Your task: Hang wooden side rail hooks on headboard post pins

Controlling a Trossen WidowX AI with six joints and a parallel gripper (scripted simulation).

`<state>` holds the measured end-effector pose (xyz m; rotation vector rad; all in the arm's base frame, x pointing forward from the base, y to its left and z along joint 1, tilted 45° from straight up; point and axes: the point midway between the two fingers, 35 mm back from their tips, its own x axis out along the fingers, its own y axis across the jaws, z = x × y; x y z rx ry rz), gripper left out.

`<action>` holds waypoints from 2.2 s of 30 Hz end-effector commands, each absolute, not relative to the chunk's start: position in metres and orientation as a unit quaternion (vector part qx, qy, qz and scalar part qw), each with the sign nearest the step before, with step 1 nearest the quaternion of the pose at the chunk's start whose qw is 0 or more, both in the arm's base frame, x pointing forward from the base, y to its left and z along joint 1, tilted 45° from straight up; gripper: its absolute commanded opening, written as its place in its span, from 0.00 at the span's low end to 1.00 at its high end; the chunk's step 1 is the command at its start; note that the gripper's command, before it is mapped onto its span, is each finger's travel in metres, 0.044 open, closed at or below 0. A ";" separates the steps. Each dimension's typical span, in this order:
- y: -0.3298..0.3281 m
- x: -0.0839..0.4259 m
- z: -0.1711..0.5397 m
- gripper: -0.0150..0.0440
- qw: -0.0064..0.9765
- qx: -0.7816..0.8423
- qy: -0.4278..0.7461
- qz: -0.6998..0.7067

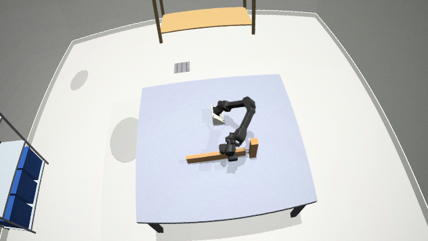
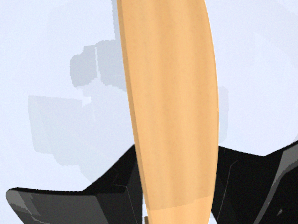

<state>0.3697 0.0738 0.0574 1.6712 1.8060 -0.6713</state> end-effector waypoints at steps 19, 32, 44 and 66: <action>0.075 0.370 0.062 0.25 0.292 0.630 0.675 -0.250; 0.076 0.370 0.063 0.25 0.292 0.630 0.675 -0.250; 0.076 0.370 0.064 0.25 0.292 0.630 0.675 -0.250; 0.078 0.370 0.066 0.25 0.292 0.630 0.675 -0.250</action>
